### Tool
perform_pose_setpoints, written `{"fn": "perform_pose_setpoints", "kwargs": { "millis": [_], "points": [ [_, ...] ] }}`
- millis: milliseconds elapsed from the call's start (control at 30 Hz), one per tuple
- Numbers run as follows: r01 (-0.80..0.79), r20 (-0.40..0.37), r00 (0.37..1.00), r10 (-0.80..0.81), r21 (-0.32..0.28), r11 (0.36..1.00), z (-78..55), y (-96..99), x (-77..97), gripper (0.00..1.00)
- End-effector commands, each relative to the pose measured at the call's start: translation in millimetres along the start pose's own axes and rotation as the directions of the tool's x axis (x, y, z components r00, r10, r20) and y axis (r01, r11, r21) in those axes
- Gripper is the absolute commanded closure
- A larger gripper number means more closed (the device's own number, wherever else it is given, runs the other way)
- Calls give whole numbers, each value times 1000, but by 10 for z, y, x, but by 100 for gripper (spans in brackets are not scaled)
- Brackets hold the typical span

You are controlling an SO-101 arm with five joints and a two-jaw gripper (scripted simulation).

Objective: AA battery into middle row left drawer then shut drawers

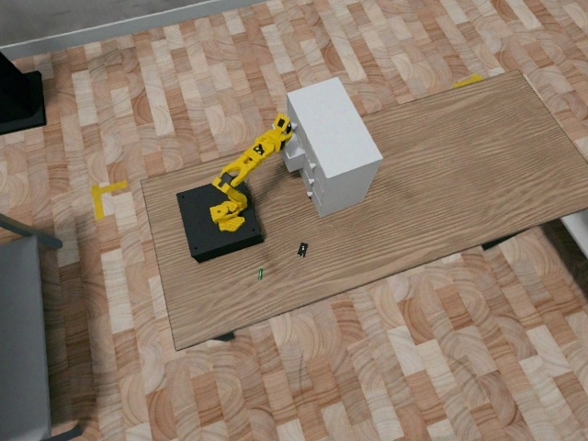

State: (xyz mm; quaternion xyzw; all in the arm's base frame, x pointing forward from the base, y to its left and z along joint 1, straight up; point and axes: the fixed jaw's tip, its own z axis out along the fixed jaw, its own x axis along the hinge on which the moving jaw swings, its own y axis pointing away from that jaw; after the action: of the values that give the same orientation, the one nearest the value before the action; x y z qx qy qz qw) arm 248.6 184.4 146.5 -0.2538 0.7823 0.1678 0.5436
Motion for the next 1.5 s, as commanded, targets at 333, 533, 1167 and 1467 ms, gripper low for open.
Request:
{"fn": "perform_pose_setpoints", "kwargs": {
  "millis": [333, 533, 1167, 1467],
  "points": [
    [-20, 10, 1000, 20, 15, 1000, 6, -51, -33, 100],
    [-21, 10, 1000, 20, 17, 1000, 5, -56, -22, 100],
    [-21, 10, 1000, 21, 18, 1000, 5, -60, -15, 100],
    [-20, 10, 1000, 19, 14, 1000, 68, -45, 138, 100]
  ]
}}
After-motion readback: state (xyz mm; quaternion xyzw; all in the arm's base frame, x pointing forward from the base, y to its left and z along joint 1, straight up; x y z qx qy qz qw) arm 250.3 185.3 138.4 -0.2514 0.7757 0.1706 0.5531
